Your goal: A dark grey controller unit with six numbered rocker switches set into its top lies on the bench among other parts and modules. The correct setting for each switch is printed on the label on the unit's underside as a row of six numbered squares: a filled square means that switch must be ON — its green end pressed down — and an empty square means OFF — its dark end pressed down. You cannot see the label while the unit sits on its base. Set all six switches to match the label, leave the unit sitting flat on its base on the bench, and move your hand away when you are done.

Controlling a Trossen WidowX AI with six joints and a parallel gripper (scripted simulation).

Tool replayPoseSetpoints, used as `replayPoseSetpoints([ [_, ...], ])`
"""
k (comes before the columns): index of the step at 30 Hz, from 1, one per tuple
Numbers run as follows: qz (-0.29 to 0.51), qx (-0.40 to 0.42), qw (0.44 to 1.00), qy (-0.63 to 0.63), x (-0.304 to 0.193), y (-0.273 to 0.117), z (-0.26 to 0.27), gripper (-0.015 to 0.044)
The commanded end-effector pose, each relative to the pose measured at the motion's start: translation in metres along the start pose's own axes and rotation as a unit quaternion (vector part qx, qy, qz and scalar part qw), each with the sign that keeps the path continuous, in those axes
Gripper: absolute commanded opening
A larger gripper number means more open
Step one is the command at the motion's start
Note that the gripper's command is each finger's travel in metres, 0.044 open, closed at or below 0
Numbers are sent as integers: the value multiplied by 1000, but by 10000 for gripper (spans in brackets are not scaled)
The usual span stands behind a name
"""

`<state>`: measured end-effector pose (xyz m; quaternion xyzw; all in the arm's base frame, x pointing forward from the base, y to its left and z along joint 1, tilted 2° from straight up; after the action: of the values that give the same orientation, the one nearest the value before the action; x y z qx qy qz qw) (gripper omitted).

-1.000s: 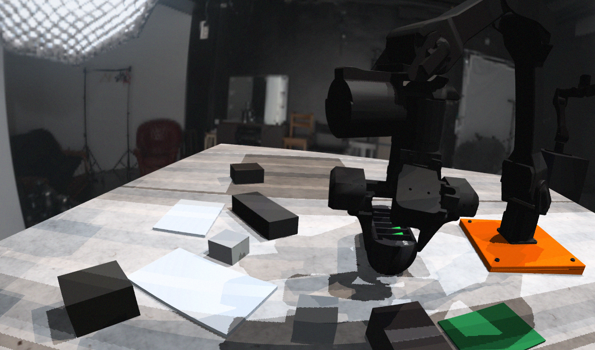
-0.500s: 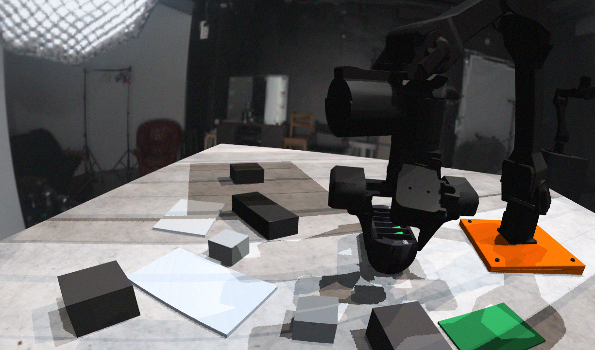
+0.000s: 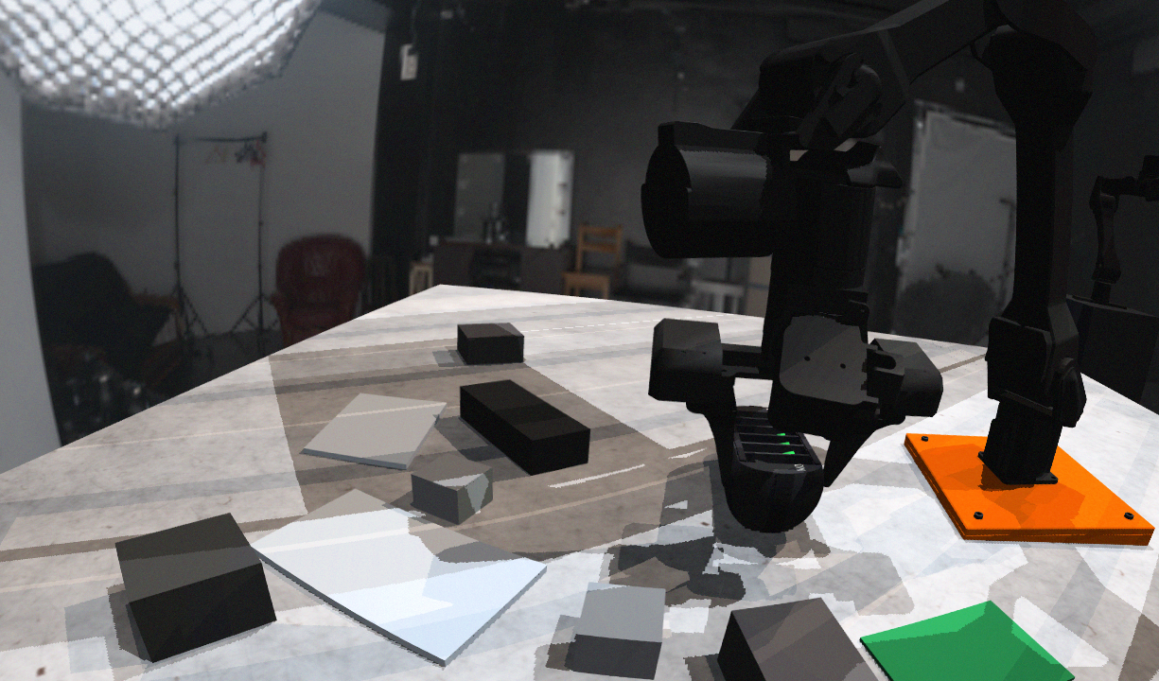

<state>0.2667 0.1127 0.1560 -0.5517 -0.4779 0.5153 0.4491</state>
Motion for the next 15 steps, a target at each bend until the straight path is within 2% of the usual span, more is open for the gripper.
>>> replayPoseSetpoints([
  [1,-2,-3,1000,-1,-3,-4,0,336],
  [15,-14,-2,1000,-1,-11,-13,0,336],
])
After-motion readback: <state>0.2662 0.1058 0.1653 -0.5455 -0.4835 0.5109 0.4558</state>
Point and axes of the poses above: the point midway between the two fingers, 35 mm back from their tips, its own y axis out along the fingers, its own z axis across the jaws, x = y × z, the point moved 8 cm from there along -y, back along the fingers, and after that the axes turned 2 degrees about y, right-handed, at the moved point
